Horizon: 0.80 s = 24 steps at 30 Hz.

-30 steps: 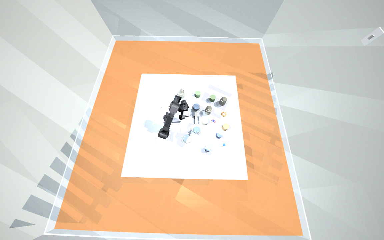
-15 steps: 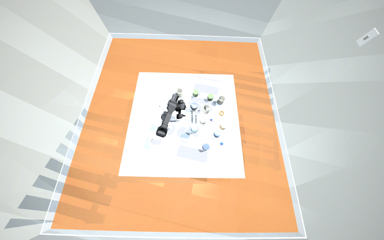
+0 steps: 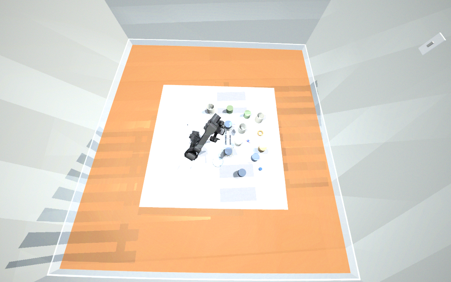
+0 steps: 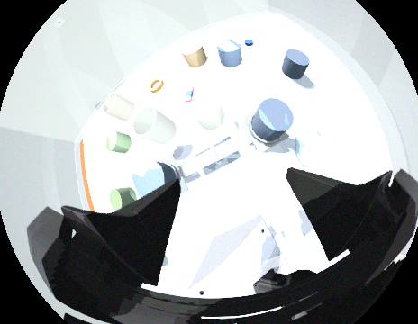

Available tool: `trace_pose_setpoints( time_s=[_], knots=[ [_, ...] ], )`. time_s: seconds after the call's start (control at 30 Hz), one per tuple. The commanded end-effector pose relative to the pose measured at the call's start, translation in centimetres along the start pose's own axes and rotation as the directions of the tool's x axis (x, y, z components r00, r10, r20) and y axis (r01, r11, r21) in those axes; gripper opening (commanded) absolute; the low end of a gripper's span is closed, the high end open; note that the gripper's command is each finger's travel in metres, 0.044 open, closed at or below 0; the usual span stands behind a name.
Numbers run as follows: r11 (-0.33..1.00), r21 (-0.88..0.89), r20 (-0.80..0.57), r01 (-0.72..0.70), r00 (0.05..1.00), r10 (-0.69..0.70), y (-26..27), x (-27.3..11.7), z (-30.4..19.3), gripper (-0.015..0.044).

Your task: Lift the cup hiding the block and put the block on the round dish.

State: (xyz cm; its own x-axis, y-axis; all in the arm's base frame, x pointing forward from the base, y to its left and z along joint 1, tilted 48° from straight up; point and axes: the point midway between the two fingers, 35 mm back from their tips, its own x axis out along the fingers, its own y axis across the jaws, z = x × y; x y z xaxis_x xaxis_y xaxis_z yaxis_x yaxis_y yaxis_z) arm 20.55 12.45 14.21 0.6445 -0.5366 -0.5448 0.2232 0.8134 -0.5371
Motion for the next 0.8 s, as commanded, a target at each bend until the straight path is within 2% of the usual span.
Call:
trace_pose_setpoints(
  time_s=[0.0,0.4,0.77],
  knots=[
    [0.992,0.124,-0.072,0.03,0.997,-0.022,-0.4,1.1,0.9,0.044],
    [0.921,0.365,-0.193,0.135,0.979,-0.067,-1.9,3.6,2.9,0.044],
    [0.736,0.612,-0.303,0.29,0.945,-0.12,-4.5,6.8,5.2,0.044]
  ],
)
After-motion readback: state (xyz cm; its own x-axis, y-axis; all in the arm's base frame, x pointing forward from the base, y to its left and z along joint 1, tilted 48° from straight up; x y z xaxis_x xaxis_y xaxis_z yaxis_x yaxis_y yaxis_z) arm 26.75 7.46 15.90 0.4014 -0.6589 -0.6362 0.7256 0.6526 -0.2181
